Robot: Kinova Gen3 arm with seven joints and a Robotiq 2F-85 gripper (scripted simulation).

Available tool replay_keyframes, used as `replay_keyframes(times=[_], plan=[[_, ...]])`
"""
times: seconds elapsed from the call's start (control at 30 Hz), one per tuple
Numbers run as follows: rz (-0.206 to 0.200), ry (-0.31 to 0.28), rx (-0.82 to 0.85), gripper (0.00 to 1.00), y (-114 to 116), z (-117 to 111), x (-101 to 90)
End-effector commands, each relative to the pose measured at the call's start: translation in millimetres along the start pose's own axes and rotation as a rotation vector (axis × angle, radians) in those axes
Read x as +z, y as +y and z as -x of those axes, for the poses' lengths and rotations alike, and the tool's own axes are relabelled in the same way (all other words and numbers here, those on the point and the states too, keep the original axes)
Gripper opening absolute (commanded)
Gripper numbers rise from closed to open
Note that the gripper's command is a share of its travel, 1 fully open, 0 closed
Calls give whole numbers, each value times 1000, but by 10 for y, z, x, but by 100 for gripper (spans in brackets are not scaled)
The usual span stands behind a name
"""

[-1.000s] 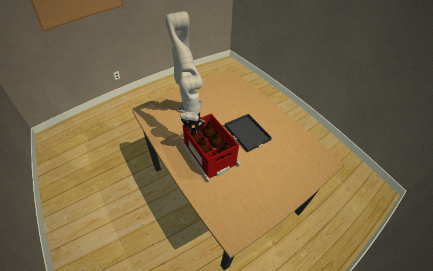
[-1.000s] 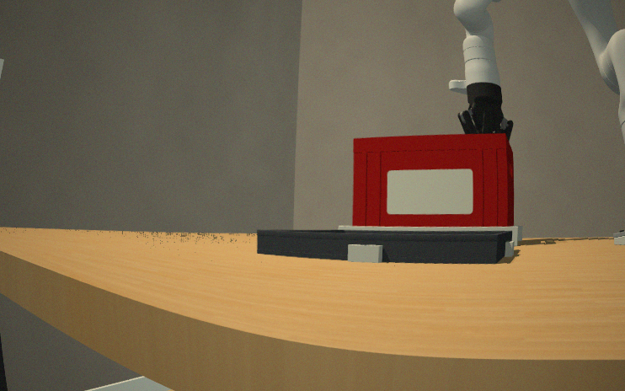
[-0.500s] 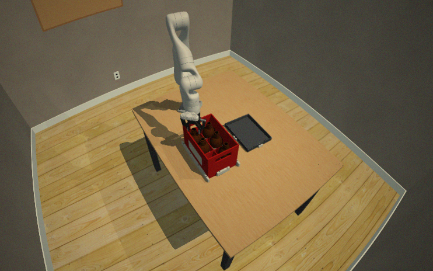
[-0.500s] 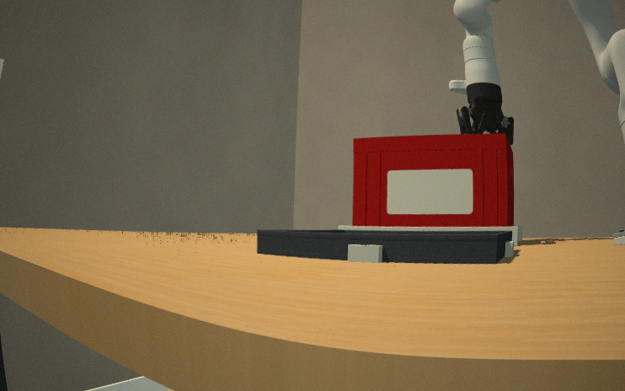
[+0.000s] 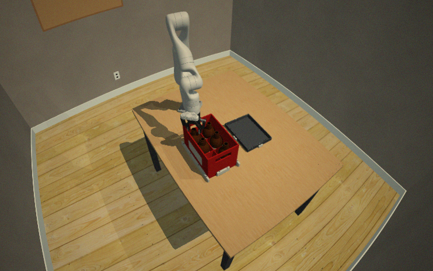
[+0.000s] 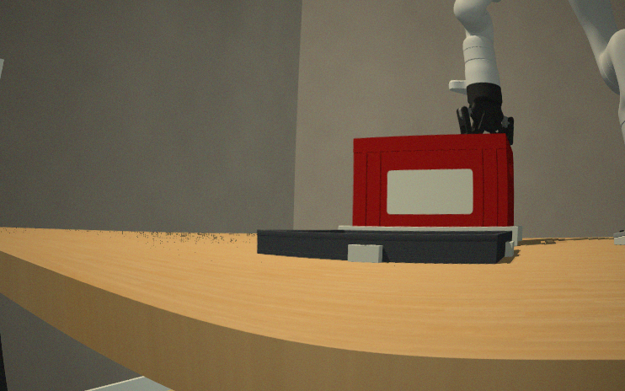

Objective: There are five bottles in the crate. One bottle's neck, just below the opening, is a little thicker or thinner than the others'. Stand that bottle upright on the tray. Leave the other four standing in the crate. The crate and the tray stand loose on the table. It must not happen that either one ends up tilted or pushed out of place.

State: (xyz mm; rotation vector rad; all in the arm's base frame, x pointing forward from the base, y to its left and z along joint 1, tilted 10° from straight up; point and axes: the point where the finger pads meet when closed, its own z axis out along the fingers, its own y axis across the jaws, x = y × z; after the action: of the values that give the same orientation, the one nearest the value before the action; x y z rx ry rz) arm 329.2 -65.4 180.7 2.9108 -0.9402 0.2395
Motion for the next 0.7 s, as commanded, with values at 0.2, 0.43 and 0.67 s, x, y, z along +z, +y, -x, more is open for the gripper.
replay_keyframes(times=[0.2, 0.43, 0.67], plan=[[-1, 1, 0, 64, -2, -3, -13], [-1, 1, 0, 64, -2, -3, -107], [-1, 1, 0, 64, -2, -3, -242]])
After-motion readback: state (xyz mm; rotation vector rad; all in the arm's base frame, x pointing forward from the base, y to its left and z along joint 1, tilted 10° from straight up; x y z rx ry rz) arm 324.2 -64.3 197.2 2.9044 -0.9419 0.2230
